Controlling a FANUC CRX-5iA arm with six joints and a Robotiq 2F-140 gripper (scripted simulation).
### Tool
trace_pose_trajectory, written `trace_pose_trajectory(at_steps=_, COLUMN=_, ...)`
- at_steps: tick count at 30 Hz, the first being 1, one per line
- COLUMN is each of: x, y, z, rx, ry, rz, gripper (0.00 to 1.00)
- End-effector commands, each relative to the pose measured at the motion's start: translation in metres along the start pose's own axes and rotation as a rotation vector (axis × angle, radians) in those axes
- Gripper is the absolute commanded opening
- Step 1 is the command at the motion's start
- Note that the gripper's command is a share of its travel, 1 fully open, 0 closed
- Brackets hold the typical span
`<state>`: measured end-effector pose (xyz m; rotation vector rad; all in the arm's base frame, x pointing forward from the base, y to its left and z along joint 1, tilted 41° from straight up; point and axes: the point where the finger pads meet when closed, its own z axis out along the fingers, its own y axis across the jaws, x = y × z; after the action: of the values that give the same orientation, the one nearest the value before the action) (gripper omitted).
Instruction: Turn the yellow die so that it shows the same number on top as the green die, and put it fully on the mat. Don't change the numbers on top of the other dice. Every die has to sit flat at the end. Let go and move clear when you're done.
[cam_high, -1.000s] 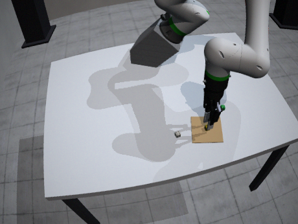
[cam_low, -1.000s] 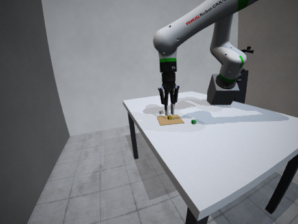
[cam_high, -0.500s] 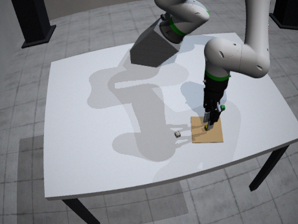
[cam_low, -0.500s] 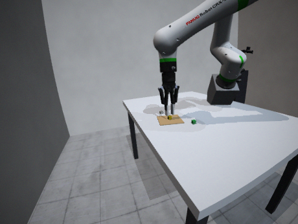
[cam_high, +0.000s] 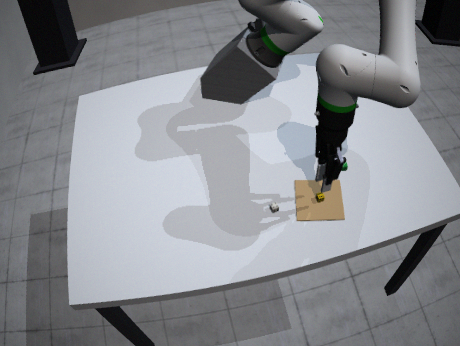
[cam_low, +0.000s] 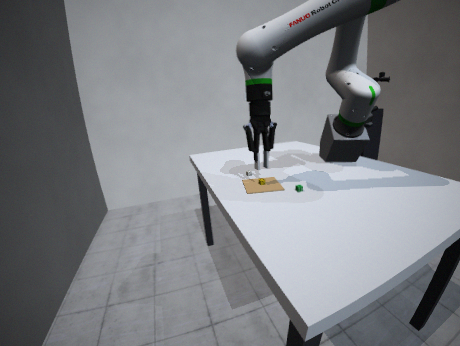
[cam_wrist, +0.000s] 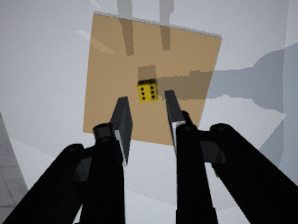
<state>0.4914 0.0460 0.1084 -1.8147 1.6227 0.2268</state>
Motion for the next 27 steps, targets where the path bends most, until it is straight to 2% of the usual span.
trace_pose_trajectory(at_steps=1, x=0.0, y=0.0, z=-0.01, rx=0.0, ry=0.0, rz=0.0, gripper=0.21)
trace_pose_trajectory(at_steps=9, x=0.0, y=0.0, z=-0.018, rx=0.0, ry=0.0, rz=0.0, gripper=0.21)
trace_pose_trajectory(at_steps=15, x=0.001, y=0.004, z=-0.015, rx=-0.016, ry=0.047, rz=0.008, gripper=0.21)
trace_pose_trajectory(at_steps=18, x=0.002, y=0.008, z=-0.014, rx=-0.029, ry=0.132, rz=0.014, gripper=0.21)
trace_pose_trajectory(at_steps=22, x=-0.002, y=0.003, z=-0.016, rx=-0.011, ry=0.236, rz=0.006, gripper=0.21)
trace_pose_trajectory(at_steps=27, x=-0.009, y=0.0, z=-0.016, rx=0.0, ry=0.262, rz=0.0, gripper=0.21)
